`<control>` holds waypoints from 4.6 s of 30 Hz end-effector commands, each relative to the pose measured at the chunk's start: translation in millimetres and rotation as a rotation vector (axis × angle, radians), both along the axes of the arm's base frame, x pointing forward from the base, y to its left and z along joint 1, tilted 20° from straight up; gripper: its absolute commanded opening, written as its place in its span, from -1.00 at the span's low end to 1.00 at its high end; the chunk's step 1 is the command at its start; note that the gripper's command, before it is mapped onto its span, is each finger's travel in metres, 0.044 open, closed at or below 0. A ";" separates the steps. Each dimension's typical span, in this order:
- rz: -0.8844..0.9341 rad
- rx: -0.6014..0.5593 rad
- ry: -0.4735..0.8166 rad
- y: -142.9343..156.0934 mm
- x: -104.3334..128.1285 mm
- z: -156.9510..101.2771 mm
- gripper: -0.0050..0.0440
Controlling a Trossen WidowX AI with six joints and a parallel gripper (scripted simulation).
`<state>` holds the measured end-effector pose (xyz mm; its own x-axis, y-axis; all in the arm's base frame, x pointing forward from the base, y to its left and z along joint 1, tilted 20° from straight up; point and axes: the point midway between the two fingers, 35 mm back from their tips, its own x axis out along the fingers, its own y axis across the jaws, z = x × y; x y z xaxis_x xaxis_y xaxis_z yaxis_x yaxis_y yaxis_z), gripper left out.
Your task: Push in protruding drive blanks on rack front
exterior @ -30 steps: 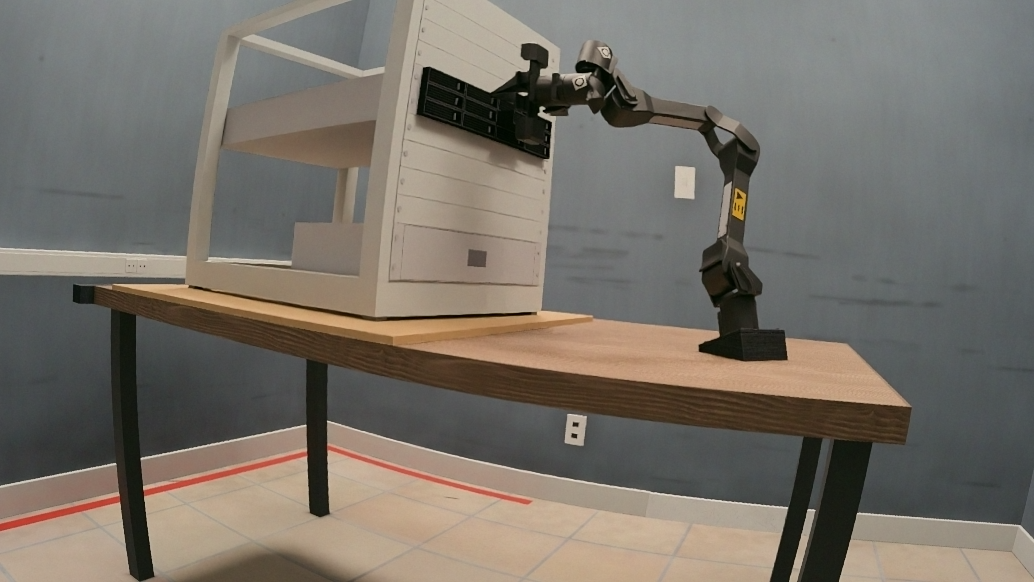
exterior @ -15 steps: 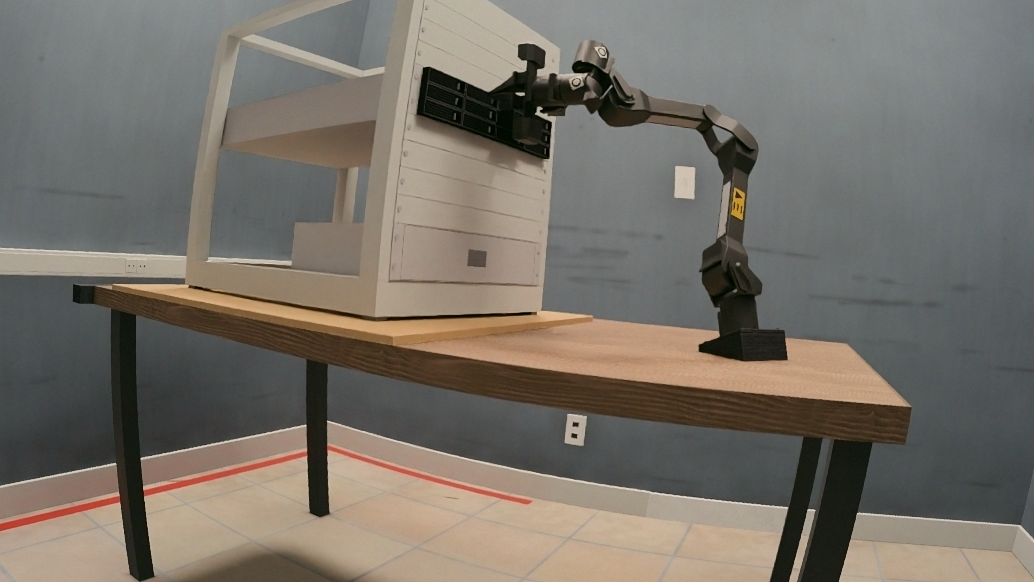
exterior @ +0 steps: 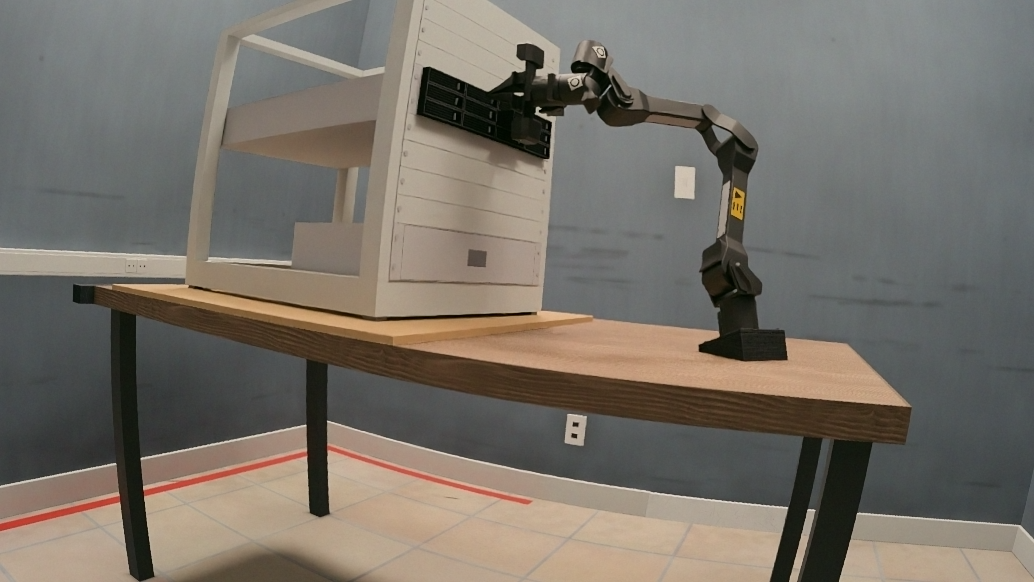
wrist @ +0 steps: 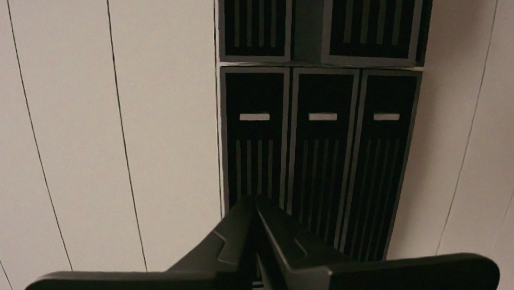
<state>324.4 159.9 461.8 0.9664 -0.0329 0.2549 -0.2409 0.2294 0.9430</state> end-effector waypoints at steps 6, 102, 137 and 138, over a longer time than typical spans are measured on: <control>0.004 0.014 -0.016 -1.5 1.3 9.4 -1.00; 0.004 0.014 -0.016 -7.4 -50.1 -36.7 -1.00; 0.004 0.014 -0.016 -6.0 -26.0 -28.4 -1.00; 0.004 0.014 -0.016 -5.8 -25.4 -27.9 -1.00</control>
<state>296.0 153.8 422.6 0.9661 -0.0328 0.2562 -0.2421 0.2299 0.9426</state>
